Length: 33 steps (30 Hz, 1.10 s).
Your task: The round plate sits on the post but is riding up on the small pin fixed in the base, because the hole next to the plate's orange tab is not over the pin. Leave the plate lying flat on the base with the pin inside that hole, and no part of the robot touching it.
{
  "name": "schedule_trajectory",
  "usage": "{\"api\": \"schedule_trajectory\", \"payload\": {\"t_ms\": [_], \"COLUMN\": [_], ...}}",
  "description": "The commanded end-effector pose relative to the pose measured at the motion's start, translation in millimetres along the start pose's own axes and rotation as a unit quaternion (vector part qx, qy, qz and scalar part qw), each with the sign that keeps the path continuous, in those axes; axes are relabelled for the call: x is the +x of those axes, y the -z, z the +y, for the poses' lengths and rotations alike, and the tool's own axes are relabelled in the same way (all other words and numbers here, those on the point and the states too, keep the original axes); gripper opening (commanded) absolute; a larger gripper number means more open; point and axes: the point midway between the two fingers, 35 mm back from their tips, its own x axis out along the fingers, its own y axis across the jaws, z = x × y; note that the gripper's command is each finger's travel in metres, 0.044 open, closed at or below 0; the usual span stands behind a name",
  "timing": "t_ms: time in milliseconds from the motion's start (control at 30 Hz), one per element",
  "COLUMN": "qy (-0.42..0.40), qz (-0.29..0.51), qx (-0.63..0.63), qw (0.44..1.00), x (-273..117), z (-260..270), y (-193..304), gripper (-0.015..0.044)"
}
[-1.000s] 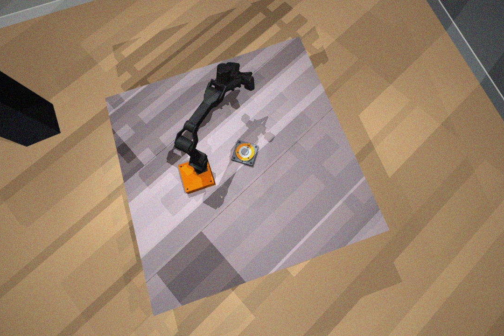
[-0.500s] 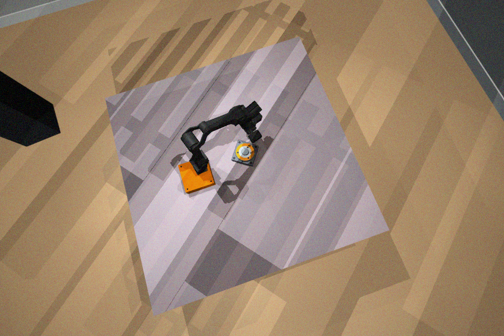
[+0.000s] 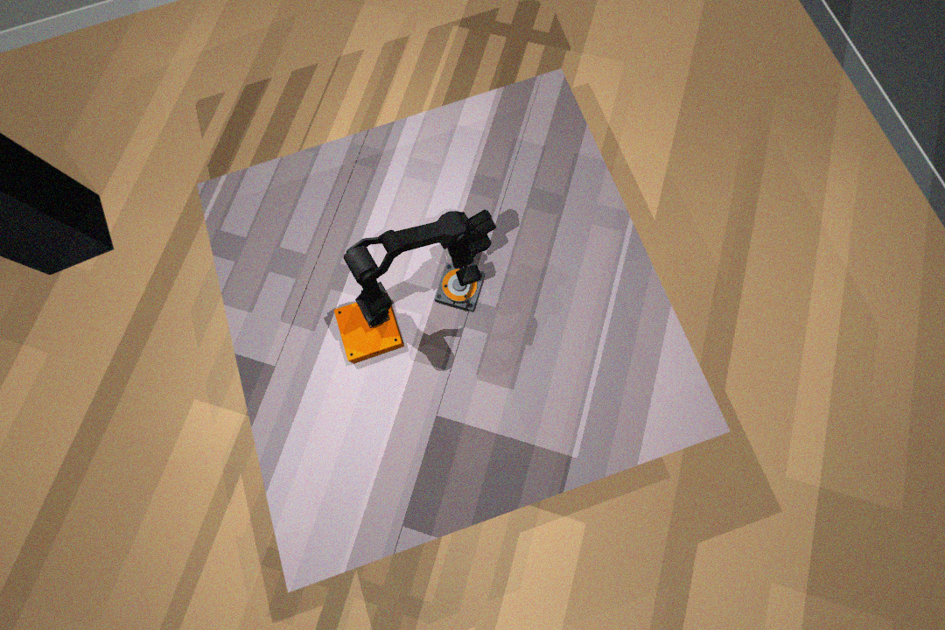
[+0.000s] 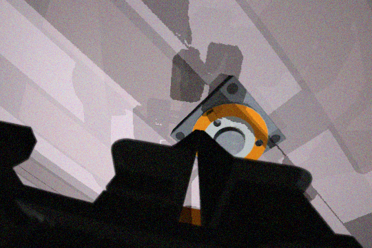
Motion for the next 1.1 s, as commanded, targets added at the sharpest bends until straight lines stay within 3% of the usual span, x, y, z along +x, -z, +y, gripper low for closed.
{"api": "schedule_trajectory", "payload": {"t_ms": [0, 200, 1067], "qy": [-0.001, -0.001, 0.000], "qz": [0.011, 0.011, 0.010], "qx": [0.003, 0.003, 0.003], "qw": [1.000, 1.000, 1.000], "x": [20, 44, 44], "z": [0, -1, -22], "y": [3, 4, -16], "gripper": [0.0000, 0.0000, 0.0000]}}
